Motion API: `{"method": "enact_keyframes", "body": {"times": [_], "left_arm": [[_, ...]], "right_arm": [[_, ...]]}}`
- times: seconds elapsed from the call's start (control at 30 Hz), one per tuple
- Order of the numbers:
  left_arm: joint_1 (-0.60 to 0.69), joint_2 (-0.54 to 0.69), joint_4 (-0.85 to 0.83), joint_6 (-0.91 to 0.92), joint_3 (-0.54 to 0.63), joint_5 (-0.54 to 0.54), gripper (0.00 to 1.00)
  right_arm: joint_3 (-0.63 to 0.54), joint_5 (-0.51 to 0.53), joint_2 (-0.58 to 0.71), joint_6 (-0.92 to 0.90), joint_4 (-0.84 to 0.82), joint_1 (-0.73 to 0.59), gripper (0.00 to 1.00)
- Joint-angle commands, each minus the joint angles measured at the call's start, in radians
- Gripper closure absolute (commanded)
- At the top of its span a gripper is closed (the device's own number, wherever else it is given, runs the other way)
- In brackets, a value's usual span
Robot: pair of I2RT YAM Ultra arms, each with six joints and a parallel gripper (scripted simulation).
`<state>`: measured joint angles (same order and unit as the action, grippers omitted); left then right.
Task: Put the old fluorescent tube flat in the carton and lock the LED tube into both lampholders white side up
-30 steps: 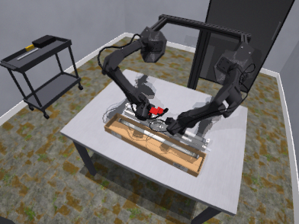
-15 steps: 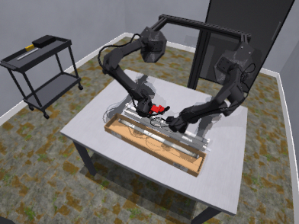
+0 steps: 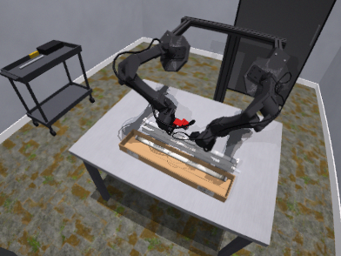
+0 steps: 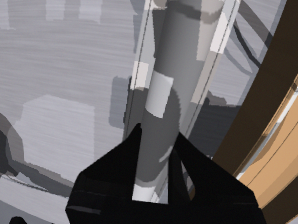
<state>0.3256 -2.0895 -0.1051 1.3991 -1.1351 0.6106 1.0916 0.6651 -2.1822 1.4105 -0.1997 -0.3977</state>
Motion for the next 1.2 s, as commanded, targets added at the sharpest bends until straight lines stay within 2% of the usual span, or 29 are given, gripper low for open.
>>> {"method": "enact_keyframes", "body": {"times": [0.0, 0.27, 0.37, 0.47, 0.5, 0.67, 1.13, 1.17], "left_arm": [[0.034, 0.034, -0.068, 0.029, 0.052, 0.018, 0.89], [0.04, 0.036, -0.218, 0.075, 0.121, 0.029, 0.89], [0.041, -0.006, -0.245, 0.087, 0.139, 0.031, 0.89], [0.041, 0.01, -0.215, 0.078, 0.139, 0.028, 0.89], [0.039, -0.002, -0.262, 0.091, 0.147, 0.033, 0.89], [0.044, -0.014, -0.315, 0.108, 0.168, 0.036, 0.89], [0.045, -0.016, -0.329, 0.115, 0.19, 0.028, 0.89], [0.045, -0.015, -0.328, 0.114, 0.197, 0.024, 0.51]], "right_arm": [[-0.052, 0.012, 0.013, 0.034, -0.068, -0.027, 0.89], [-0.119, 0.027, -0.026, 0.086, -0.221, -0.032, 0.89], [-0.135, 0.031, -0.034, 0.098, -0.248, -0.032, 0.89], [-0.136, 0.027, -0.031, 0.09, -0.214, -0.032, 0.89], [-0.142, 0.034, -0.03, 0.102, -0.269, -0.029, 0.89], [-0.163, 0.039, -0.043, 0.122, -0.322, -0.034, 0.89], [-0.186, 0.049, -0.06, 0.129, -0.333, -0.035, 0.89], [-0.192, 0.047, -0.055, 0.13, -0.332, -0.034, 0.89]]}}
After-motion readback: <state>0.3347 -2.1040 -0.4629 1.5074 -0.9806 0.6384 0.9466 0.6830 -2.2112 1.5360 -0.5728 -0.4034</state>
